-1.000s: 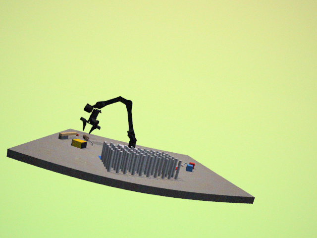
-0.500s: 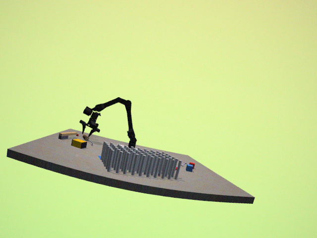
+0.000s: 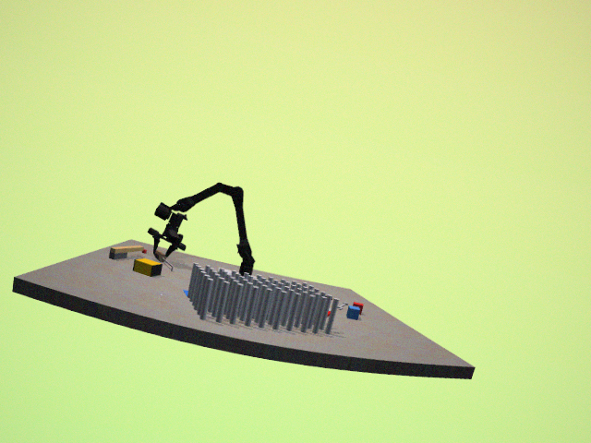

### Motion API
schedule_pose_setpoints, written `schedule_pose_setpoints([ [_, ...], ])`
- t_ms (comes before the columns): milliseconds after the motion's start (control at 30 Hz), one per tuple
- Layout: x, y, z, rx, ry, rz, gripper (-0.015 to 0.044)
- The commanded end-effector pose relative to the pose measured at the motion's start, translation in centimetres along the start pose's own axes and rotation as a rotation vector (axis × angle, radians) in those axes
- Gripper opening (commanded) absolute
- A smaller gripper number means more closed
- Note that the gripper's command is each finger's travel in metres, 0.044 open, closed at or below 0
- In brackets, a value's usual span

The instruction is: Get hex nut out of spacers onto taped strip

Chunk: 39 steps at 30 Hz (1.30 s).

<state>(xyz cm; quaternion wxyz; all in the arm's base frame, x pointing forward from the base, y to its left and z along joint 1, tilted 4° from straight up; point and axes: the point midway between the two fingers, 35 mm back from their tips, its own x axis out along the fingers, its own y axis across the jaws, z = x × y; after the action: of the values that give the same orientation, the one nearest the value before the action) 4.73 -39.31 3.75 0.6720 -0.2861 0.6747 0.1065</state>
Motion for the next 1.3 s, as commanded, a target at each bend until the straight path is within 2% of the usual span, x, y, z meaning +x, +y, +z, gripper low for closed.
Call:
schedule_pose_setpoints([
  [0,0.2,0.3,0.1,-0.005,-0.005,0.005,0.024],
  [433,0.2,0.3,0.1,-0.005,-0.005,0.005,0.0153],
  [633,-2.7,-0.7,0.0,-0.003,-0.003,0.004,0.0],
  [800,-5.6,-1.3,0.0,0.0,-0.002,0.002,0.0],
  [1000,-5.7,-1.4,0.0,0.019,0.003,0.004,0.0],
  [1267,-5.4,-1.3,0.2,0.251,0.061,0.011,0.0],
])
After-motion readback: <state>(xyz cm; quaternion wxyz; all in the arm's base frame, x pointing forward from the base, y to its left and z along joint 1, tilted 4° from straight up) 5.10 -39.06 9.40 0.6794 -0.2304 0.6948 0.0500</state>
